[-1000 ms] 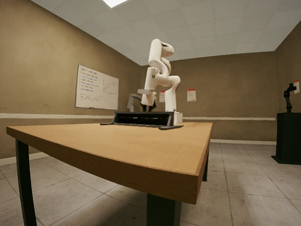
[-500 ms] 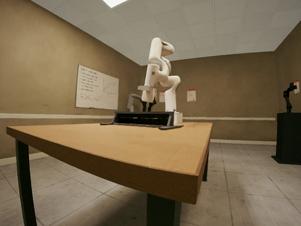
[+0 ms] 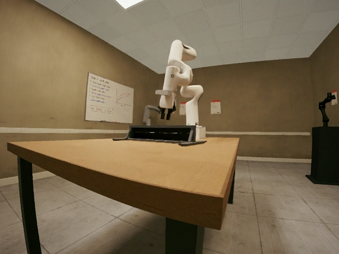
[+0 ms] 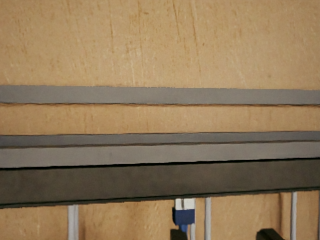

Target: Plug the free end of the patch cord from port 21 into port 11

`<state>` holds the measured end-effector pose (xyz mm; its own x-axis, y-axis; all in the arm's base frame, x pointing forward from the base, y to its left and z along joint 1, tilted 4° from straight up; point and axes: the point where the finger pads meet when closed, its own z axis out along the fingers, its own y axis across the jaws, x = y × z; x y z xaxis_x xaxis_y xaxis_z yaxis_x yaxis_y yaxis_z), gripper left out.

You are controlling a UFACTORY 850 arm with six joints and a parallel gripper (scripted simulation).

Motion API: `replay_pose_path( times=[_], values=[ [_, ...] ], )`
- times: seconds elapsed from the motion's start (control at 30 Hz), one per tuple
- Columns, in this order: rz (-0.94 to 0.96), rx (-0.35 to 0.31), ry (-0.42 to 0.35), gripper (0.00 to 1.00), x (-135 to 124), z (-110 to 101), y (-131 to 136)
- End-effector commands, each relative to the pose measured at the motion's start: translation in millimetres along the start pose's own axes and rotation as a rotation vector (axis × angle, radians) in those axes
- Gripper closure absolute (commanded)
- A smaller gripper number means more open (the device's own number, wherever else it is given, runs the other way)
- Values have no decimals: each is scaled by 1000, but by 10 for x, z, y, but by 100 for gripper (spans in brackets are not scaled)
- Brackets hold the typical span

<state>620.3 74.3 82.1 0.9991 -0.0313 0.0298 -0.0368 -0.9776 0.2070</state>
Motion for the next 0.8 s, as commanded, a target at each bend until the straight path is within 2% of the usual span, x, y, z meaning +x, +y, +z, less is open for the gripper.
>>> replay_pose_path(
  times=[0.0,0.37,0.4,0.77],
  values=[
    [0,0,2,61,5,-112,20],
    [0,0,2,61,3,-160,29],
    [0,0,2,100,3,-160,29],
    [0,0,2,100,3,-160,29]
  ],
)
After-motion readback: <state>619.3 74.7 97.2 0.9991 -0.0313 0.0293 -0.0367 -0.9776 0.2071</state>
